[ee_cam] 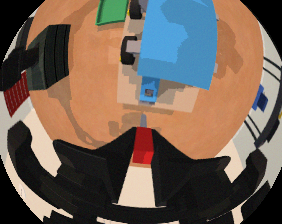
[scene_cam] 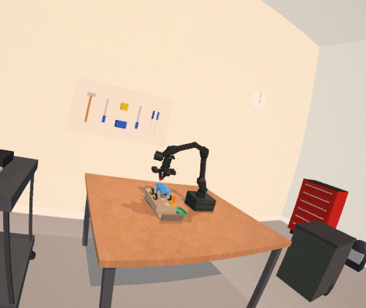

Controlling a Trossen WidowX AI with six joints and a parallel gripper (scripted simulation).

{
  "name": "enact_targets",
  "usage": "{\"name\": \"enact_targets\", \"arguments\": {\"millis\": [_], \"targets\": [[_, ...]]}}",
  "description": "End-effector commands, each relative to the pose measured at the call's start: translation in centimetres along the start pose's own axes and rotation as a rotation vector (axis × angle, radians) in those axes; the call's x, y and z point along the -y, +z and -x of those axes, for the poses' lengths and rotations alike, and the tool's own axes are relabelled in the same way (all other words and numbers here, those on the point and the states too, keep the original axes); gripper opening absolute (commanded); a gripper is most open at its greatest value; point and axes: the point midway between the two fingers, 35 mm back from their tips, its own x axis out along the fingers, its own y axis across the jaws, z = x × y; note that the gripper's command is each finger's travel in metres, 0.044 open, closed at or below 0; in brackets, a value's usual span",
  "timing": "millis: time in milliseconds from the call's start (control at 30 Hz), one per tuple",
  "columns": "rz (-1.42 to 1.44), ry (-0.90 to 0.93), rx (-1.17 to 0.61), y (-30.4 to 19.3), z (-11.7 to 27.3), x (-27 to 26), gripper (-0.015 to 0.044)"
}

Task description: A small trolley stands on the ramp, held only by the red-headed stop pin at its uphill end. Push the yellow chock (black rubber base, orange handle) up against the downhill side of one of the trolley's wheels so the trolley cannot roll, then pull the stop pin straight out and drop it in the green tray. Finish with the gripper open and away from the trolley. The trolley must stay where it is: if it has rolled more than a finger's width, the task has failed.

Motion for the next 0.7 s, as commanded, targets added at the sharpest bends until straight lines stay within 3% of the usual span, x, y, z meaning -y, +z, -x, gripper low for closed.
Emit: {"name": "enact_targets", "arguments": {"millis": [0, 667], "targets": [[0.003, -0.007, -0.004, -0.8, 0.1, 0.2, 0.0000], [0.004, -0.002, -0.005, -1.1, -0.3, -5.2, 0.0000]]}}
